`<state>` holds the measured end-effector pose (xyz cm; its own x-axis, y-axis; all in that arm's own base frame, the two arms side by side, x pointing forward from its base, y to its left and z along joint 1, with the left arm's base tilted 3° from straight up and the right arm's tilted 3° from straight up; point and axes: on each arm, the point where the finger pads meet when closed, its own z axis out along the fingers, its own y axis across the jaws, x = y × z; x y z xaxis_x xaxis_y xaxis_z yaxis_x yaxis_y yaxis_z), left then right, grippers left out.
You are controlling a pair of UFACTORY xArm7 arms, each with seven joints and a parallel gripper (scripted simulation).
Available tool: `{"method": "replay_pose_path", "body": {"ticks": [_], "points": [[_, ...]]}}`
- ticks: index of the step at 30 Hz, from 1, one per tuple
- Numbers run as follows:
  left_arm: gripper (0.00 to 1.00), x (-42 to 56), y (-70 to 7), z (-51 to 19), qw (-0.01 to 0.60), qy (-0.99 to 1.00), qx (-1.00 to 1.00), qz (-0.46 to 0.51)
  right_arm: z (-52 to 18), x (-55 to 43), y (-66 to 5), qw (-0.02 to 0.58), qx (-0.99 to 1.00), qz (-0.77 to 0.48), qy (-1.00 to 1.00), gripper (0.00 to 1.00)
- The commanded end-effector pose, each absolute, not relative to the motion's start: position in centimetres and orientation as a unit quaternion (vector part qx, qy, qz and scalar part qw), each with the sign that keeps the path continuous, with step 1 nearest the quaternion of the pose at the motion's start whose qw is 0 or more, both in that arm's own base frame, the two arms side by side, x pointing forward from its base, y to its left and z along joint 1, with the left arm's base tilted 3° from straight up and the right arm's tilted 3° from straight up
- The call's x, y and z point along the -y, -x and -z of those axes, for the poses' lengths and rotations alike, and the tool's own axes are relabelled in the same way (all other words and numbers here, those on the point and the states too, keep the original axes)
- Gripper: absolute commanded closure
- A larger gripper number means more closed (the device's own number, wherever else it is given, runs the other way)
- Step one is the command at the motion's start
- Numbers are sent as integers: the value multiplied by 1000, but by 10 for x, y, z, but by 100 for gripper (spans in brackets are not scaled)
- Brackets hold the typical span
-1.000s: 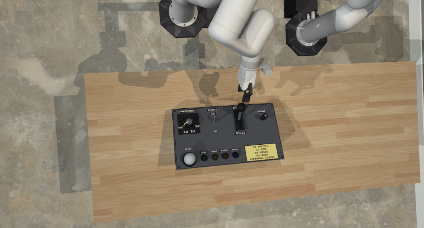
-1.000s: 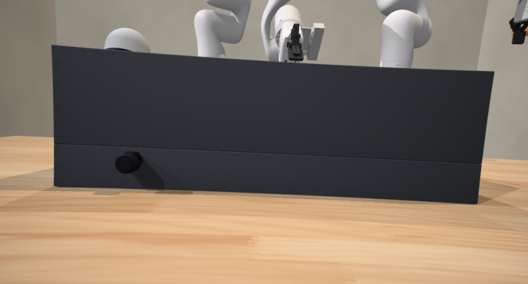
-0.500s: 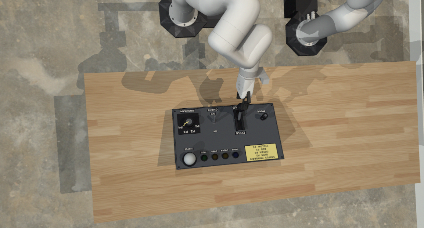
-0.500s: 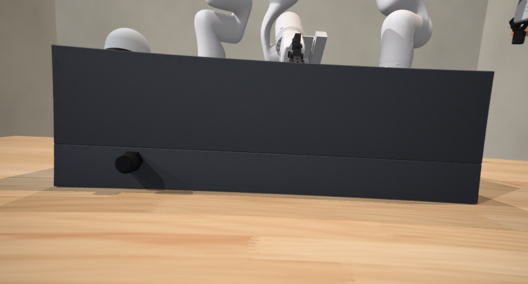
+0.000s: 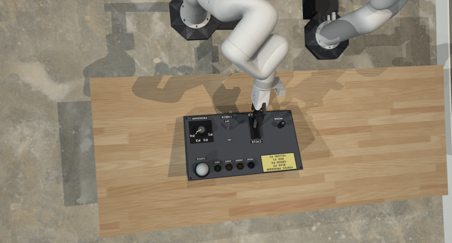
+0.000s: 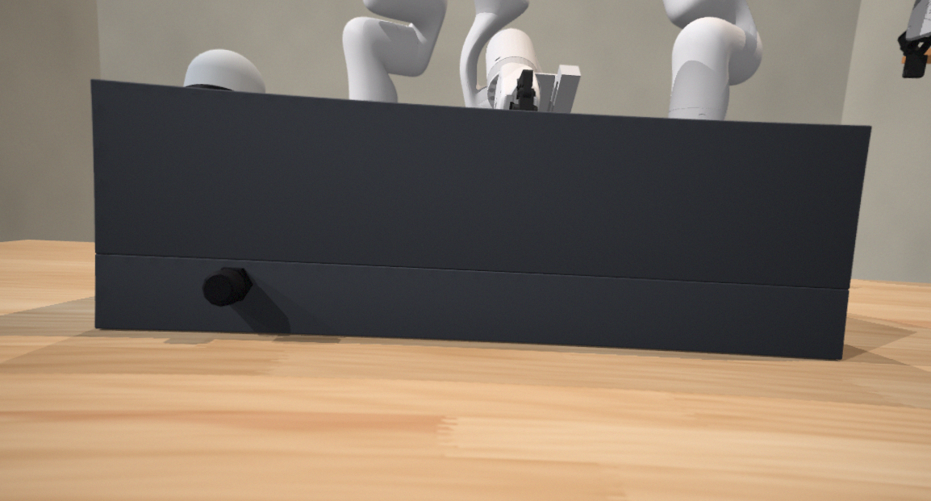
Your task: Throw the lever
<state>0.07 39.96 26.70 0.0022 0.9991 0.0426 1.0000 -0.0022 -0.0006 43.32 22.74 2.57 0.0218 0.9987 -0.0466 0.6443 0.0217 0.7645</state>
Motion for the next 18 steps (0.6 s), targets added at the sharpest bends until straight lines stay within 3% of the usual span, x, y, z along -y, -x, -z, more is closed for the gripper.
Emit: {"method": "replay_pose_path", "body": {"ticks": [1,18], "points": [[0,-400,-1,-268,16,708,706,16,-26,-228,-435,317,-640,-282,-641,23],[0,-400,-1,-268,16,708,706,16,-26,-228,-436,317,-640,-282,-641,23]]}}
